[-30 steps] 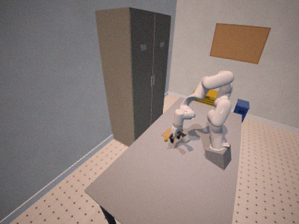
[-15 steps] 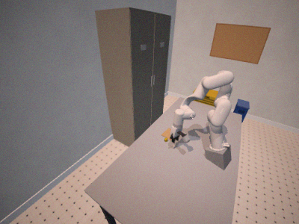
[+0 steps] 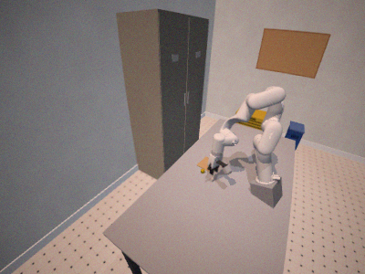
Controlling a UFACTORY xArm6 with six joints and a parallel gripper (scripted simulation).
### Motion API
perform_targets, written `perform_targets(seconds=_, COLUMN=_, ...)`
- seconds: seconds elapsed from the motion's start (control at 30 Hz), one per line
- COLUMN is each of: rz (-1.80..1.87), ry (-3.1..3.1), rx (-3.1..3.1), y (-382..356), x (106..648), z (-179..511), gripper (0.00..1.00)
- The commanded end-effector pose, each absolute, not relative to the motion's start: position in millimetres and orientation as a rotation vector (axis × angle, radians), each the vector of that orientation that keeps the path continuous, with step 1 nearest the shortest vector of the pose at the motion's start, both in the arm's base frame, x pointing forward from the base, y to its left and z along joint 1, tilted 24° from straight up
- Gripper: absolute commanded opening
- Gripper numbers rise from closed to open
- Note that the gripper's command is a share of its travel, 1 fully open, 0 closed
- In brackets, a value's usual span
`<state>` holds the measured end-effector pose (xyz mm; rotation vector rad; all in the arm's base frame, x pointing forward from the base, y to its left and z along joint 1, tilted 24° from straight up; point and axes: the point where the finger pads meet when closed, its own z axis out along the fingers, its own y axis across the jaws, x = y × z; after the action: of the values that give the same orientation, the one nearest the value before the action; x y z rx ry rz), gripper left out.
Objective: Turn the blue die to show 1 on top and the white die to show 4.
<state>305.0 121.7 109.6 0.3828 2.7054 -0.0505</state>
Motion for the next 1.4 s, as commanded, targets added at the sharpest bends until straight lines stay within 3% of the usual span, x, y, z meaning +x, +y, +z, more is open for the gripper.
perform_targets(seconds=0.0, rz=-0.048, ry=2.703, rx=0.383, y=122, x=306, z=111, gripper=0.42)
perform_targets(seconds=1.37, rz=-0.048, ry=2.704, rx=0.382, y=117, x=322, z=75, gripper=0.42)
